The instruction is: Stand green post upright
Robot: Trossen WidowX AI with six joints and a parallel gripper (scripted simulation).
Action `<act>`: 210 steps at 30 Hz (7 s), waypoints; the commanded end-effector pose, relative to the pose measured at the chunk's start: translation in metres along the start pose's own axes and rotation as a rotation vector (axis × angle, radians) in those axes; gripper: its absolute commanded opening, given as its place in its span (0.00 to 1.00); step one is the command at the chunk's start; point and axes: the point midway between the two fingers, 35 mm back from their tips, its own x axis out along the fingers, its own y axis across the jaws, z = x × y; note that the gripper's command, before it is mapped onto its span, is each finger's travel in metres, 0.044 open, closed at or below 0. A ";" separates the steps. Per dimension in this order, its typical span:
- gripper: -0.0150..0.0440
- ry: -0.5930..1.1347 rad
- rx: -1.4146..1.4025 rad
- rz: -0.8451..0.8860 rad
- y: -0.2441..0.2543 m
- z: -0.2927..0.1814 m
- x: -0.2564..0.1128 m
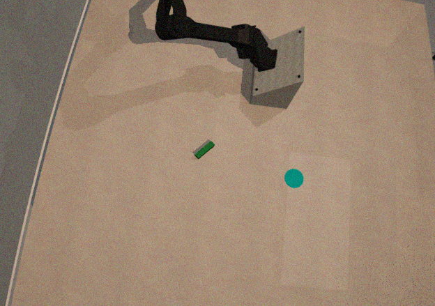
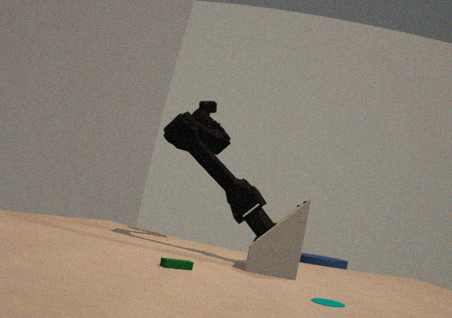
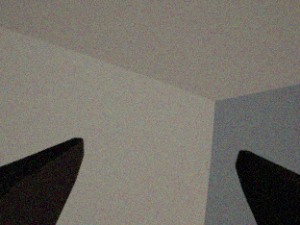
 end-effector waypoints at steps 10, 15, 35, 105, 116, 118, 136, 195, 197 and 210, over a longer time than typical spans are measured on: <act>0.65 0.228 0.005 -0.079 -0.041 -0.064 -0.015; 0.65 0.376 0.031 -0.126 -0.062 -0.104 -0.029; 0.65 0.928 0.134 -0.451 -0.158 -0.226 -0.143; 0.65 1.731 0.161 -2.773 -0.224 0.015 -0.681; 0.65 1.640 0.083 -3.202 -0.173 0.096 -0.699; 0.65 1.617 0.066 -3.279 -0.163 0.110 -0.700; 0.65 1.310 -0.106 -3.943 -0.070 0.219 -0.674; 0.29 1.169 -0.147 -4.131 -0.003 0.261 -0.681; 0.29 1.169 -0.148 -4.131 -0.008 0.259 -0.678; 0.29 1.181 -0.161 -4.132 -0.041 0.246 -0.657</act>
